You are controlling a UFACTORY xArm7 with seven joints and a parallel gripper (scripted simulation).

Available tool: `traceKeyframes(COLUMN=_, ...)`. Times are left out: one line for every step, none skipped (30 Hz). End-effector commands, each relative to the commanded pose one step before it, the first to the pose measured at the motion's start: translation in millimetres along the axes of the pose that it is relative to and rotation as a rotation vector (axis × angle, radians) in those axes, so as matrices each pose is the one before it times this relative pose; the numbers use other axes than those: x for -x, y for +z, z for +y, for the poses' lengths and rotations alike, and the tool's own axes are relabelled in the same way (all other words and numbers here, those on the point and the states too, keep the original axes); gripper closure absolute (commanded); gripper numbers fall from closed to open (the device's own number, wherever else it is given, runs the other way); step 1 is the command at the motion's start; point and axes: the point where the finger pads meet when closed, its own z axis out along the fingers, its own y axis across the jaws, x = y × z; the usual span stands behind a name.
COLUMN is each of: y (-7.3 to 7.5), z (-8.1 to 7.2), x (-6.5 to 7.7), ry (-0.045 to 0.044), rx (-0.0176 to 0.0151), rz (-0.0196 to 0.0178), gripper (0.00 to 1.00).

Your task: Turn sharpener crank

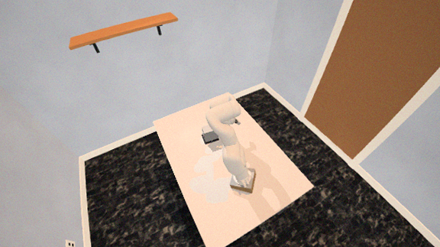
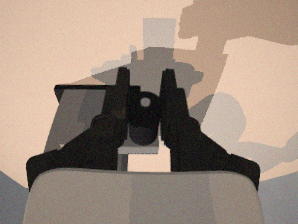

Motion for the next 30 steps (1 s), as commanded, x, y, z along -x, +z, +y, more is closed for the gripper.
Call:
traceKeyframes(y=-9.45, z=-1.64, x=-0.19, ry=0.00160, rx=-0.00857, rz=0.01033, gripper=1.00)
traceKeyframes(y=-1.82, z=-0.32, x=0.01, ry=0.00000, rx=0.00003, rz=-0.00006, gripper=1.00)
traceKeyframes(y=-1.84, z=-0.32, x=-0.01, ry=0.00000, rx=-0.00002, rz=0.00004, gripper=1.00)
traceKeyframes(y=-1.97, z=-0.46, x=0.00, ry=0.00000, rx=0.00001, rz=-0.00001, gripper=1.00)
traceKeyframes(y=-2.06, z=-0.54, x=0.00, ry=0.00000, rx=0.00000, rz=0.00000, gripper=1.00)
traceKeyframes(y=-2.16, z=-0.67, x=0.00, ry=0.00000, rx=-0.00001, rz=0.00002, gripper=1.00)
traceKeyframes(y=-2.31, z=-0.83, x=0.00, ry=0.00000, rx=0.00000, rz=0.00000, gripper=1.00)
traceKeyframes(y=-2.47, z=-1.03, x=0.00, ry=0.00000, rx=0.00000, rz=0.00001, gripper=1.00)
traceKeyframes(y=0.00, z=0.00, x=0.00, ry=0.00000, rx=0.00000, rz=0.00000, gripper=1.00)
traceKeyframes(y=0.00, z=0.00, x=0.00, ry=0.00000, rx=0.00000, rz=0.00000, gripper=1.00)
traceKeyframes(y=-2.62, z=-1.20, x=0.00, ry=0.00000, rx=-0.00001, rz=0.00002, gripper=1.00)
traceKeyframes(y=-3.05, z=-1.71, x=0.00, ry=0.00000, rx=0.00001, rz=-0.00001, gripper=1.00)
traceKeyframes(y=-3.01, z=-1.91, x=0.00, ry=0.00000, rx=-0.00001, rz=0.00001, gripper=1.00)
traceKeyframes(y=-2.87, z=-2.06, x=0.00, ry=0.00000, rx=-0.00001, rz=0.00001, gripper=1.00)
traceKeyframes(y=-2.71, z=-2.24, x=0.00, ry=0.00000, rx=0.00000, rz=0.00000, gripper=1.00)
traceKeyframes(y=-2.54, z=-2.46, x=0.00, ry=0.00000, rx=0.00000, rz=0.00001, gripper=1.00)
traceKeyframes(y=-2.20, z=-2.37, x=0.00, ry=0.00000, rx=0.00000, rz=0.00000, gripper=1.00)
traceKeyframes(y=-1.90, z=-2.22, x=0.01, ry=0.00000, rx=0.00000, rz=-0.00001, gripper=1.00)
traceKeyframes(y=-1.48, z=-2.07, x=-0.01, ry=0.00001, rx=0.00000, rz=0.00001, gripper=1.00)
traceKeyframes(y=-1.33, z=-1.87, x=0.01, ry=0.00000, rx=0.00000, rz=-0.00001, gripper=1.00)
traceKeyframes(y=-1.00, z=-1.70, x=-0.01, ry=0.00001, rx=0.00001, rz=0.00001, gripper=1.00)
traceKeyframes(y=-0.88, z=-1.49, x=0.00, ry=0.00000, rx=0.00000, rz=0.00000, gripper=1.00)
traceKeyframes(y=-0.68, z=-1.23, x=0.00, ry=0.00000, rx=0.00000, rz=-0.00001, gripper=1.00)
traceKeyframes(y=-0.46, z=-0.96, x=0.00, ry=0.00001, rx=0.00001, rz=0.00000, gripper=1.00)
traceKeyframes(y=-0.38, z=-0.80, x=0.00, ry=0.00000, rx=0.00000, rz=0.00000, gripper=1.00)
traceKeyframes(y=0.00, z=0.00, x=0.00, ry=0.00000, rx=0.00000, rz=0.00000, gripper=1.00)
traceKeyframes(y=0.00, z=0.00, x=0.00, ry=0.00000, rx=0.00000, rz=0.00000, gripper=1.00)
traceKeyframes(y=-0.31, z=-0.64, x=0.00, ry=0.00000, rx=0.00000, rz=0.00000, gripper=1.00)
traceKeyframes(y=-0.24, z=-0.50, x=0.00, ry=0.00000, rx=0.00000, rz=0.00000, gripper=1.00)
traceKeyframes(y=-0.18, z=-0.37, x=0.00, ry=0.00000, rx=0.00000, rz=0.00000, gripper=1.00)
